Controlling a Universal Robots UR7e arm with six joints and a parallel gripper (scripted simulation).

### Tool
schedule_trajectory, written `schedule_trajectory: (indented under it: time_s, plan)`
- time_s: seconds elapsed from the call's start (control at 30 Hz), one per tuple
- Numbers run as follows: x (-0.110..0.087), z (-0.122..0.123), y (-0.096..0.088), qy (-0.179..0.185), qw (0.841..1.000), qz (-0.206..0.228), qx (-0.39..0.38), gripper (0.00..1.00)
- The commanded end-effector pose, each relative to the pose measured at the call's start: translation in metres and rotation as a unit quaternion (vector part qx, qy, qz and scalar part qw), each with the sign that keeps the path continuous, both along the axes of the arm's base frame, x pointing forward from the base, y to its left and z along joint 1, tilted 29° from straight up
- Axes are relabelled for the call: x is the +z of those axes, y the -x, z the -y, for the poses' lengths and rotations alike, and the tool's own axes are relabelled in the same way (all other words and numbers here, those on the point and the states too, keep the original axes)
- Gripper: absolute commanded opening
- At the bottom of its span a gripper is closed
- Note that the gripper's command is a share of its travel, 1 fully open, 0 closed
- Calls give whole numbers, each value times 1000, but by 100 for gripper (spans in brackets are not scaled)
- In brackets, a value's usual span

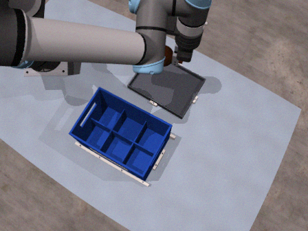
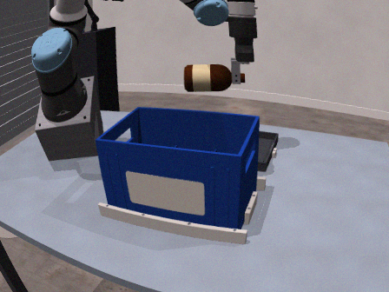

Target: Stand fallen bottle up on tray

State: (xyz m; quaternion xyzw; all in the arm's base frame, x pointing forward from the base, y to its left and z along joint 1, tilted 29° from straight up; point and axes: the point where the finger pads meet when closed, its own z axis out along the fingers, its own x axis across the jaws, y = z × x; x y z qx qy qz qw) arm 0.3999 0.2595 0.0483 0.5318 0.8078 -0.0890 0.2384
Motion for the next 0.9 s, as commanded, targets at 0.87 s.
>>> schedule_trajectory:
  time_s: [0.87]
  plan:
    - [0,0,0,-28,995,39,-84,0]
